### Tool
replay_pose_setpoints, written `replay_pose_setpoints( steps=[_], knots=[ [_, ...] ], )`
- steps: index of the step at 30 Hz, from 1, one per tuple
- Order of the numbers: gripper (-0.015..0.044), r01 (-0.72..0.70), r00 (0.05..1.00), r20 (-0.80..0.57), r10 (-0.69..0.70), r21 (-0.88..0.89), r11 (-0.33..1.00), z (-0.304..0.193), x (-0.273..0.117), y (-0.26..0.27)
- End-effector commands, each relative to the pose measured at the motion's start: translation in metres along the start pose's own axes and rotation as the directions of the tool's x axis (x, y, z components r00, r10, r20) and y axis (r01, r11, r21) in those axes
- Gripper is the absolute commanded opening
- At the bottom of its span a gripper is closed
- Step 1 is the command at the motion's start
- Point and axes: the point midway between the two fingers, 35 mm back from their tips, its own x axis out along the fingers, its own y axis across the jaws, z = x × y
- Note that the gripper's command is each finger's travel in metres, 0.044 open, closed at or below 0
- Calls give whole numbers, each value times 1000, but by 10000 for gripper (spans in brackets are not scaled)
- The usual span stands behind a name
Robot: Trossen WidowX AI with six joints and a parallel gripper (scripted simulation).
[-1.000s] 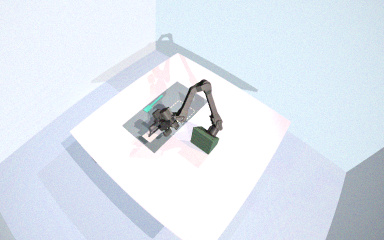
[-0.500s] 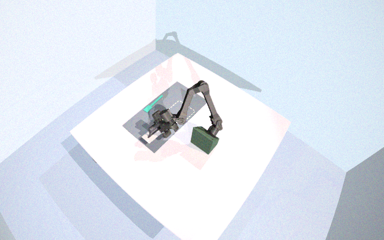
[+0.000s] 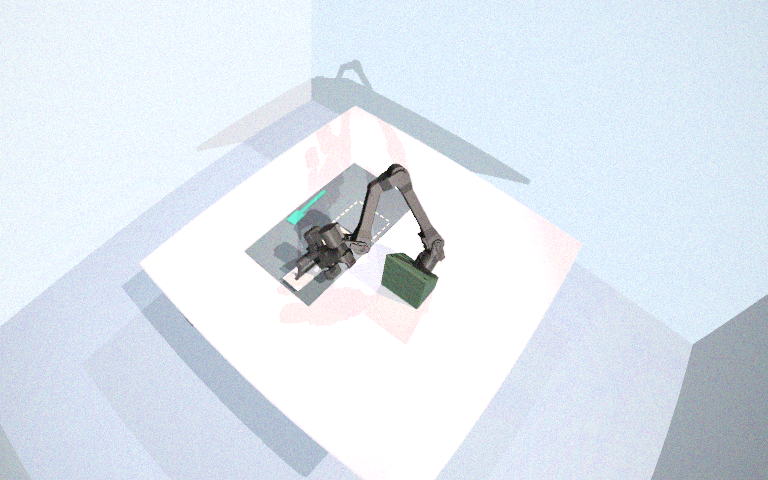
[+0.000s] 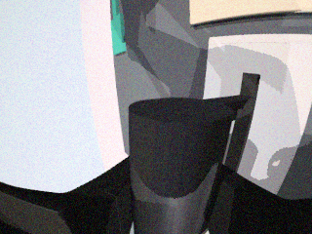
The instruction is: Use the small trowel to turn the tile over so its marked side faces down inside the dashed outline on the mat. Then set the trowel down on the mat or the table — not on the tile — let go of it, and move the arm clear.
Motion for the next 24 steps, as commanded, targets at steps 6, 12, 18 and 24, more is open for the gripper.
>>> replay_pose_setpoints(
  steps=[6, 12, 18, 24],
  knots=[
    [0, -6, 1000, -7, 6, 2, 1000, 4, 1, 0],
    [0, -5, 1000, -7, 5, 1, 1000, 14, 1, 1],
    [0, -5, 1000, -7, 5, 1, 1000, 24, 1, 1],
    [0, -5, 1000, -7, 5, 0, 1000, 33, 0, 2]
  ],
)
